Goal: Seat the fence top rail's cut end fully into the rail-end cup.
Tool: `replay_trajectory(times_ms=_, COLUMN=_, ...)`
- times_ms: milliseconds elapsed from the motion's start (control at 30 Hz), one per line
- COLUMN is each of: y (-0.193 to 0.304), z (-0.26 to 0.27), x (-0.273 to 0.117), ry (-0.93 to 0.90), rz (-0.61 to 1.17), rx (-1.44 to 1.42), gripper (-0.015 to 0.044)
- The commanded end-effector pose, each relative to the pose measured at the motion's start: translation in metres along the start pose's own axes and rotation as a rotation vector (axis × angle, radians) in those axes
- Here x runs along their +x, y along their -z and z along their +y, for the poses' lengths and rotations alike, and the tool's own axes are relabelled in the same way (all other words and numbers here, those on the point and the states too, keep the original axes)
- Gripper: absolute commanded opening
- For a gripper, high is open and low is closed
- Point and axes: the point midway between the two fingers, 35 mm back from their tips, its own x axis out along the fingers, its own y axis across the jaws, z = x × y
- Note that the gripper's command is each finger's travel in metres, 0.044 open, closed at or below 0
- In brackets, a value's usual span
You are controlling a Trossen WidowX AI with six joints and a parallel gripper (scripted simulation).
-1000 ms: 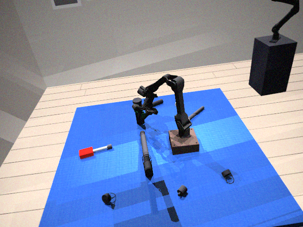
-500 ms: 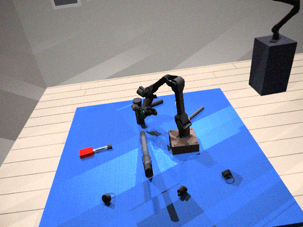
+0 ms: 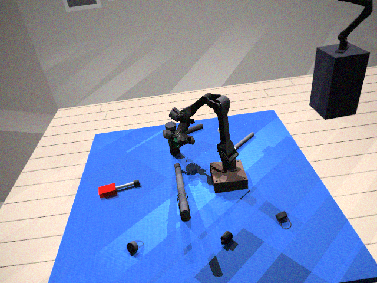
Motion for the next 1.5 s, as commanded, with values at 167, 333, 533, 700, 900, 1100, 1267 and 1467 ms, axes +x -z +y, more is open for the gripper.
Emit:
replay_trajectory(times_ms=167, y=0.0002, z=-0.0065, x=0.0024, ry=0.008, rz=0.028, rx=0.044, gripper=0.0)
replay_trajectory(times_ms=333, y=0.0003, z=-0.0077, x=0.0031, ry=0.007, rz=0.035, rx=0.056, gripper=0.0)
replay_trajectory(times_ms=533, y=0.0005, z=-0.0104, x=0.0045, ry=0.008, rz=0.051, rx=0.084, gripper=0.0)
replay_trajectory(times_ms=700, y=0.0007, z=-0.0122, x=0.0055, ry=0.008, rz=0.062, rx=0.104, gripper=0.0)
replay_trajectory(times_ms=900, y=0.0008, z=-0.0131, x=0.006, ry=0.008, rz=0.067, rx=0.113, gripper=0.0)
replay_trajectory(times_ms=1100, y=0.0006, z=-0.0108, x=0.0047, ry=0.008, rz=0.054, rx=0.089, gripper=0.0)
replay_trajectory(times_ms=1267, y=0.0004, z=-0.0091, x=0.0038, ry=0.008, rz=0.044, rx=0.071, gripper=0.0)
replay_trajectory(times_ms=1467, y=-0.0001, z=-0.0093, x=0.0044, ry=0.007, rz=0.044, rx=0.076, gripper=0.0)
